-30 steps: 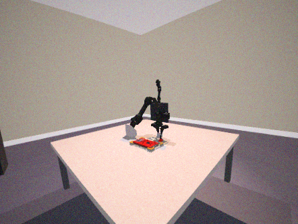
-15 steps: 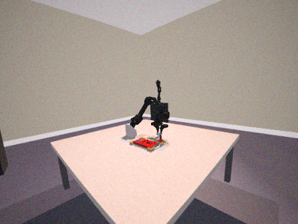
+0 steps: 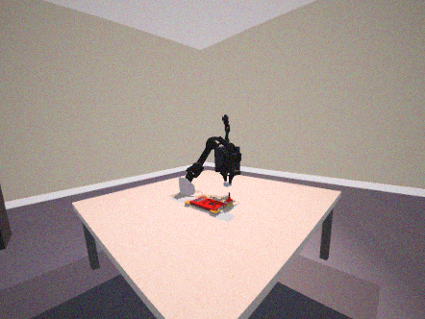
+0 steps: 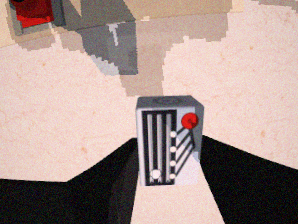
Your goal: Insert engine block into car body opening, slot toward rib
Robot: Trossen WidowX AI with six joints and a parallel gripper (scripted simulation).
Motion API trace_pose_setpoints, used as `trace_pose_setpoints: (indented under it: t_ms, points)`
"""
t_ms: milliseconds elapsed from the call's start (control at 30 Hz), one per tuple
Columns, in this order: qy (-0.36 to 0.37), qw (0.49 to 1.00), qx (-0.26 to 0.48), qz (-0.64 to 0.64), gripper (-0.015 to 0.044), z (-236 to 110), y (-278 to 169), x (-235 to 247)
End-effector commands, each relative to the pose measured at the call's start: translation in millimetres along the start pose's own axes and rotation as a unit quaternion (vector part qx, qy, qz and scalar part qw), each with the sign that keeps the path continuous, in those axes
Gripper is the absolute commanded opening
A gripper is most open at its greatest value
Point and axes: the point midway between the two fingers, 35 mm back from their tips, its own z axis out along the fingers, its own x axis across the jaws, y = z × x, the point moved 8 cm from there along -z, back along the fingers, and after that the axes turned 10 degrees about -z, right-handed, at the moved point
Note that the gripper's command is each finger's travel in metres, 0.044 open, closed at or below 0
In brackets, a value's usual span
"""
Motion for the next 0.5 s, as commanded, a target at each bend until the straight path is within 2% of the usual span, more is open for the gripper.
trace_pose_setpoints:
  t_ms: [0,467]
  points:
    - [0.002,1.000,-0.002,-0.003,0.0000,-11.7,-0.2,1.1]
    - [0.002,1.000,0.002,-0.003,0.0000,-56.2,-1.7,-3.9]
